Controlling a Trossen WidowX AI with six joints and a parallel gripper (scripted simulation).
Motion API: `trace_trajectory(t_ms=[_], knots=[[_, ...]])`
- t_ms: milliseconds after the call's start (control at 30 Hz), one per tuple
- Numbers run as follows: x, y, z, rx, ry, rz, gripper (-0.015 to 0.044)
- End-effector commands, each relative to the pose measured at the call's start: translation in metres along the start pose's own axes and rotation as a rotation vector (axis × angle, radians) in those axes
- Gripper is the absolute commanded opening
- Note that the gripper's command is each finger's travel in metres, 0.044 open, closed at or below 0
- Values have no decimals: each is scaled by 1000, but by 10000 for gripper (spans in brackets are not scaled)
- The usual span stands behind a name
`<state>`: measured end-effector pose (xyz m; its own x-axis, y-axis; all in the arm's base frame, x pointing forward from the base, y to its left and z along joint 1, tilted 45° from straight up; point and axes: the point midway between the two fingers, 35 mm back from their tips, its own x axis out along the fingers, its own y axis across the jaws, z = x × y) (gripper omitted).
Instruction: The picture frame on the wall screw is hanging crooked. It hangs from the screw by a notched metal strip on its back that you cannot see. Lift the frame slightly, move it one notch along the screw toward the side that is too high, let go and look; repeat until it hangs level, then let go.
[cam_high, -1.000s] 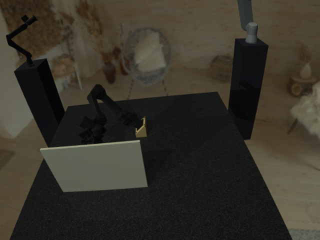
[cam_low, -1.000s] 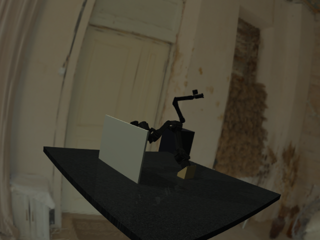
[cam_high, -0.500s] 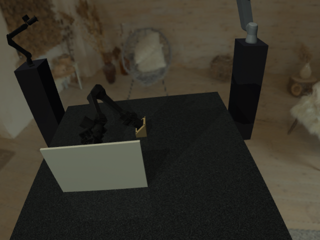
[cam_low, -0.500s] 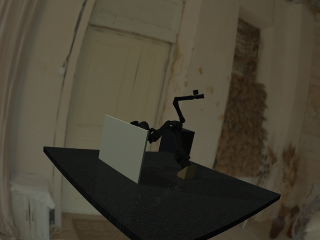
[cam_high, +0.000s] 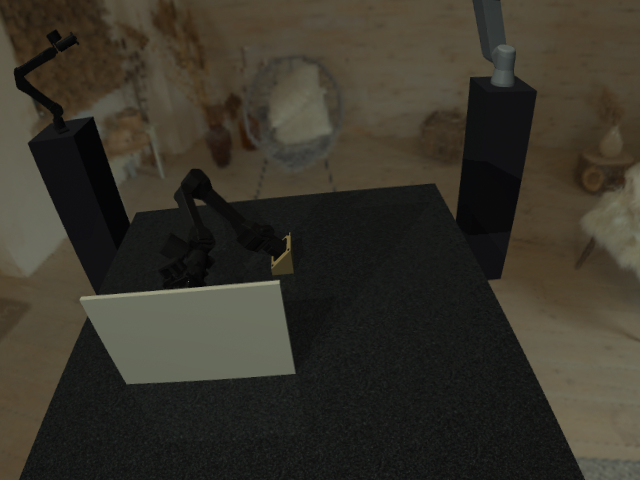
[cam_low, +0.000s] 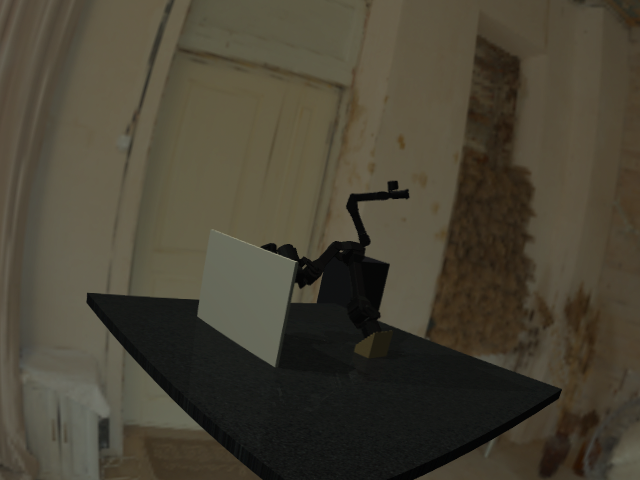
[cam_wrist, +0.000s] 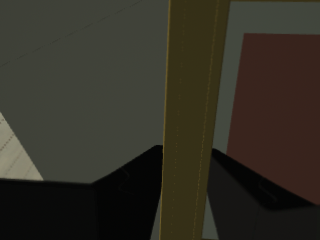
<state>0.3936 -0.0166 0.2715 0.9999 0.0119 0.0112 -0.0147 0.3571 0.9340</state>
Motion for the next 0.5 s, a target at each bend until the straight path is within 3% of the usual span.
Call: trace_trajectory(t_ms=[0,467], knots=[[0,1,-2,3,12,11,0],[0,-1,0,-1,2,2,0]])
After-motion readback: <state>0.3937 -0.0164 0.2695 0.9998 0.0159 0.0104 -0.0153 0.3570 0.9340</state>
